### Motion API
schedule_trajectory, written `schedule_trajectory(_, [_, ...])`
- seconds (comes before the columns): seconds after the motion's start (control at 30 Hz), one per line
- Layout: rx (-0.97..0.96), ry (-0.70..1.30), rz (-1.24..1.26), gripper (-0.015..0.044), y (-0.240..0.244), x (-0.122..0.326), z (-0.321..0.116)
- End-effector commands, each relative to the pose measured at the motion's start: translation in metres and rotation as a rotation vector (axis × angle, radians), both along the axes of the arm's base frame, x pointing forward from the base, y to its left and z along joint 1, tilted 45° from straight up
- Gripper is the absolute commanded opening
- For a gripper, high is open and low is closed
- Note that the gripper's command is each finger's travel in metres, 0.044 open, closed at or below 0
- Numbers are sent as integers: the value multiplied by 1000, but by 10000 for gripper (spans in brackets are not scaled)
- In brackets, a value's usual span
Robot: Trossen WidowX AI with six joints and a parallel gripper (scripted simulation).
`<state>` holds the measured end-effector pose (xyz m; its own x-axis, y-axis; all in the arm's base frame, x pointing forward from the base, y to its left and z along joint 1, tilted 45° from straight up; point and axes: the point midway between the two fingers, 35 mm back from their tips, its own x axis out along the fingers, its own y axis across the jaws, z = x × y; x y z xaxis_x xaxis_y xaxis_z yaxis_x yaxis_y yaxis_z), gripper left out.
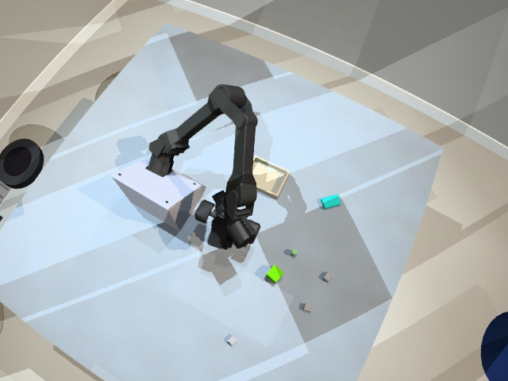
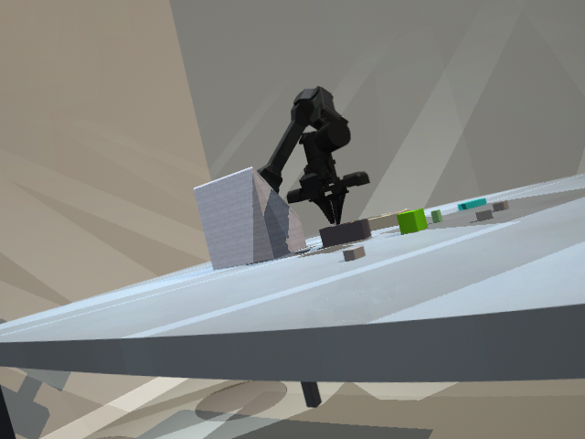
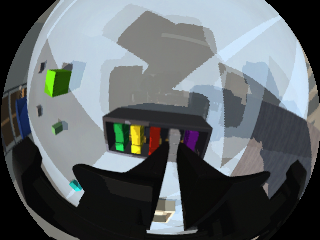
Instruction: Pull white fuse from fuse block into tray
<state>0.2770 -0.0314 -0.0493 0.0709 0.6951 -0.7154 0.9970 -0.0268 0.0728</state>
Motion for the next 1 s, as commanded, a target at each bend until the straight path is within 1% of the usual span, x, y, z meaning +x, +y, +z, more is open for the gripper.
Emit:
schedule_trajectory(0.0, [-4, -3, 4, 0, -2, 0, 2])
schedule_trajectory(0.97, [-3, -2, 2, 0, -12, -1, 12])
